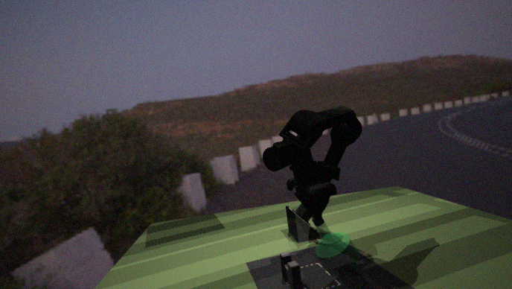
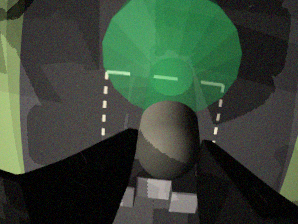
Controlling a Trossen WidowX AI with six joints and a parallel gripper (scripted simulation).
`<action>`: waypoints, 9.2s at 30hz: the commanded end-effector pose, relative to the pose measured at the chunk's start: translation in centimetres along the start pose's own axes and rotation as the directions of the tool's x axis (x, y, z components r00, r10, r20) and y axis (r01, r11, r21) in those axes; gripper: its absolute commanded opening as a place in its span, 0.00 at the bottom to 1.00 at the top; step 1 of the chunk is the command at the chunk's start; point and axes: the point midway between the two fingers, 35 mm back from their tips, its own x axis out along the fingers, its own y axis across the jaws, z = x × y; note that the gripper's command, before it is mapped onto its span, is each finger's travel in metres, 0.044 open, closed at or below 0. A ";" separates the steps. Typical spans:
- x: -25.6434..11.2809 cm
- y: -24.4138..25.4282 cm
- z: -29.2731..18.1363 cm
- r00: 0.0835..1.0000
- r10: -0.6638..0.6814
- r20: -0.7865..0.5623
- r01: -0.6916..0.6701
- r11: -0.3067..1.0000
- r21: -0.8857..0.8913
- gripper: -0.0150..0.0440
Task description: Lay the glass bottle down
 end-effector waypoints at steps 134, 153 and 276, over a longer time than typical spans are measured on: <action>3.7 -0.1 -10.9 0.998 -0.035 0.042 0.033 0.997 0.063 0.42; 4.6 -0.1 -11.7 0.999 -0.037 0.033 0.035 0.998 0.051 0.42; 1.2 -0.5 -12.2 0.990 0.019 -0.141 -0.024 0.999 -0.035 1.00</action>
